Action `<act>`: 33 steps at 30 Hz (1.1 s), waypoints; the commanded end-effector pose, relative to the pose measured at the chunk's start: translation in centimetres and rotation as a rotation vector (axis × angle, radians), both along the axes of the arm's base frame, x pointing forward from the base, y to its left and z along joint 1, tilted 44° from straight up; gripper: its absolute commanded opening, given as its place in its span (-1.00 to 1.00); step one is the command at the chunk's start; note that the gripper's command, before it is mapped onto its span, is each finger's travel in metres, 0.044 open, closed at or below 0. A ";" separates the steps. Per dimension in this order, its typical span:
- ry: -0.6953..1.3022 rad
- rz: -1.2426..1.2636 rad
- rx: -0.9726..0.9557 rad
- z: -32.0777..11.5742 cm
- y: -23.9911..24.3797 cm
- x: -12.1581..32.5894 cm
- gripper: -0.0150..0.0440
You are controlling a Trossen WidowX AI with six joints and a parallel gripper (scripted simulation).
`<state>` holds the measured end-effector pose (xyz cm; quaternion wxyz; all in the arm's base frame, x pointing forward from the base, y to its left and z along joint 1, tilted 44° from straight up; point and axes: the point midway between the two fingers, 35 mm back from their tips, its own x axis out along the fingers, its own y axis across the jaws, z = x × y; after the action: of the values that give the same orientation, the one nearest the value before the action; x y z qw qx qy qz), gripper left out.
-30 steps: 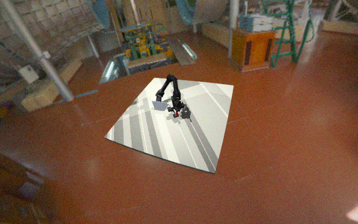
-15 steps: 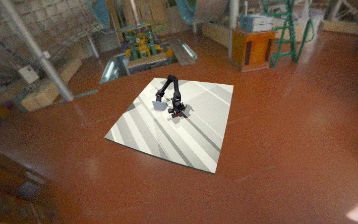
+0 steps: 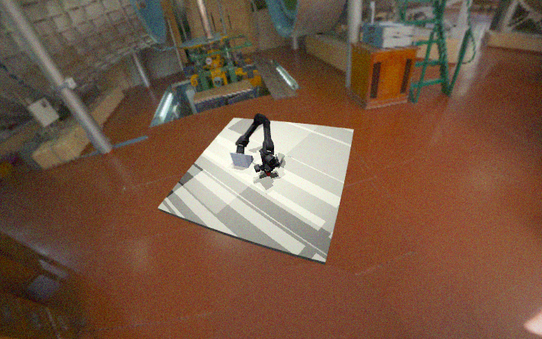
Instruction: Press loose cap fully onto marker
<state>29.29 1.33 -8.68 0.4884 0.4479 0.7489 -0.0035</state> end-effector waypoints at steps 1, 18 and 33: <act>0.001 -0.005 0.004 0.0 0.0 0.0 -0.20; 0.001 -0.005 0.000 3.5 -3.3 0.7 -0.49; 0.000 -0.011 -0.005 7.2 -2.9 1.5 -0.49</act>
<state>30.34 -2.10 -2.71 0.4873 0.4502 0.7482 -0.0076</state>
